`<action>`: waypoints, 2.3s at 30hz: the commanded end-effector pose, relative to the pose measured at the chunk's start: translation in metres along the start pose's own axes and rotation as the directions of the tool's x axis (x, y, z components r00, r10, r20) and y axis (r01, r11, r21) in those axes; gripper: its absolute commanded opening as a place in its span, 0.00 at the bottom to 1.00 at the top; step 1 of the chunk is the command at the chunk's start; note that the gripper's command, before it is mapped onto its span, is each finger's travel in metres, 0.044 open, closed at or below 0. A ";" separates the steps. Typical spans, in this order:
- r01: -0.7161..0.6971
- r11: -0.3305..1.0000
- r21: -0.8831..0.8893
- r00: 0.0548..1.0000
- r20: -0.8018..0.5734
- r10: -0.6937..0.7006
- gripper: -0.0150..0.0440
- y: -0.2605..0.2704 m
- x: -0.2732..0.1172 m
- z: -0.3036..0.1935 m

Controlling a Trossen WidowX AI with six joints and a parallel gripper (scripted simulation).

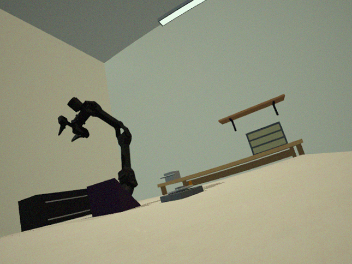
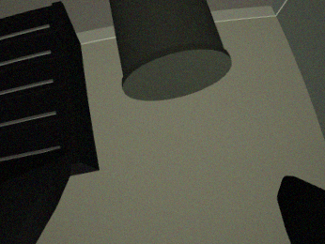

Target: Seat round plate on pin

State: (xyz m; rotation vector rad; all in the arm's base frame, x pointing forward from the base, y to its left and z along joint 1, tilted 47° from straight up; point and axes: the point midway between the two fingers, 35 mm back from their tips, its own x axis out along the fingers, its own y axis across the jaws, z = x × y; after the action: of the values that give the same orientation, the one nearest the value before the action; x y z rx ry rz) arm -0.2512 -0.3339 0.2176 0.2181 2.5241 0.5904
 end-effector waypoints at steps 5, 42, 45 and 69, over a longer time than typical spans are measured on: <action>0.194 0.979 0.068 0.971 0.127 -0.201 0.71 -0.045 -0.057 0.058; -0.107 0.962 -0.251 0.478 0.835 0.271 0.25 0.205 -0.347 0.510; -0.176 0.940 -0.291 0.478 0.810 0.340 0.25 0.226 -0.352 0.525; -0.176 0.940 -0.293 0.477 0.810 0.342 0.25 0.243 -0.328 0.562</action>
State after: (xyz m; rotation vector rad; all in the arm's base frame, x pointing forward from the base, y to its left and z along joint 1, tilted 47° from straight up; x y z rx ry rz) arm 0.3338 -0.0006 0.0521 0.6627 1.4468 0.6067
